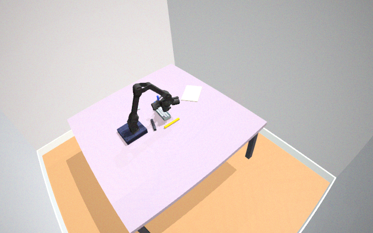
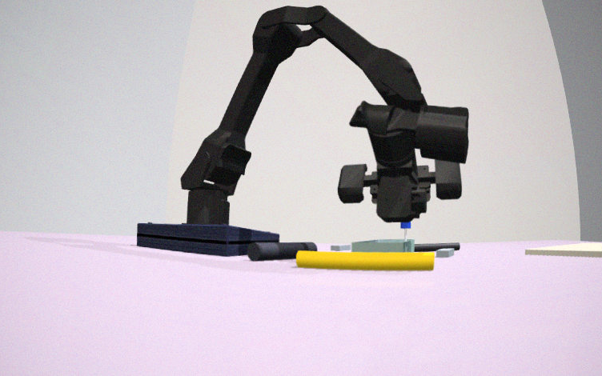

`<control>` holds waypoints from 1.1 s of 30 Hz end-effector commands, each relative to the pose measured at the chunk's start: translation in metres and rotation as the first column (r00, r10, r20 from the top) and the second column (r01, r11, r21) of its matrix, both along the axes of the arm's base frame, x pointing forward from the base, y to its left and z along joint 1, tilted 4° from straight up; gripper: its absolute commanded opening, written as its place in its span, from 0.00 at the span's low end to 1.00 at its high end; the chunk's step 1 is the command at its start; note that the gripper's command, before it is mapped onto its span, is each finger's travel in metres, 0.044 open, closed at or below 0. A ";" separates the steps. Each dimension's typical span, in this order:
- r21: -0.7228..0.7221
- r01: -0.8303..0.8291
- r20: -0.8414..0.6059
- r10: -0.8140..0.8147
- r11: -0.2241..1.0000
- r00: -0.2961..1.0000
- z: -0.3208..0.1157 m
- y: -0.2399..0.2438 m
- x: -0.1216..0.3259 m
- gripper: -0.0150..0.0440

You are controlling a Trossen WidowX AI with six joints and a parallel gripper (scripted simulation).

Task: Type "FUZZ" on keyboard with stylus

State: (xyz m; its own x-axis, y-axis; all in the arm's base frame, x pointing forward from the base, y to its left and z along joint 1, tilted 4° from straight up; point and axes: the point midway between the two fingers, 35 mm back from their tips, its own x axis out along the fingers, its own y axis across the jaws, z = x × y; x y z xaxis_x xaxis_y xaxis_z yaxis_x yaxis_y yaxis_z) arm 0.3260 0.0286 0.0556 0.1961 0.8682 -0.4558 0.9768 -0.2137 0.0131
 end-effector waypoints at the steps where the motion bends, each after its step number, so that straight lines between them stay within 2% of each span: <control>1: 0.005 0.003 -0.008 -0.003 1.000 1.000 -0.003 0.001 -0.001 0.39; 20: 0.005 0.003 -0.008 -0.003 1.000 1.000 -0.005 0.001 -0.001 0.39; 29: 0.005 0.003 -0.007 -0.003 1.000 1.000 0.031 -0.001 -0.001 0.39; 33: 0.005 0.003 -0.007 -0.003 1.000 1.000 0.033 -0.001 -0.001 0.39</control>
State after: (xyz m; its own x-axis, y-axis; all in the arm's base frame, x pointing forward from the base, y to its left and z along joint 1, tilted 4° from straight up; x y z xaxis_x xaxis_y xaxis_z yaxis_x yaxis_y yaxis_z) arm 0.3235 0.0285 0.0830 0.1924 0.8707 -0.4527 0.9758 -0.2185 -0.0055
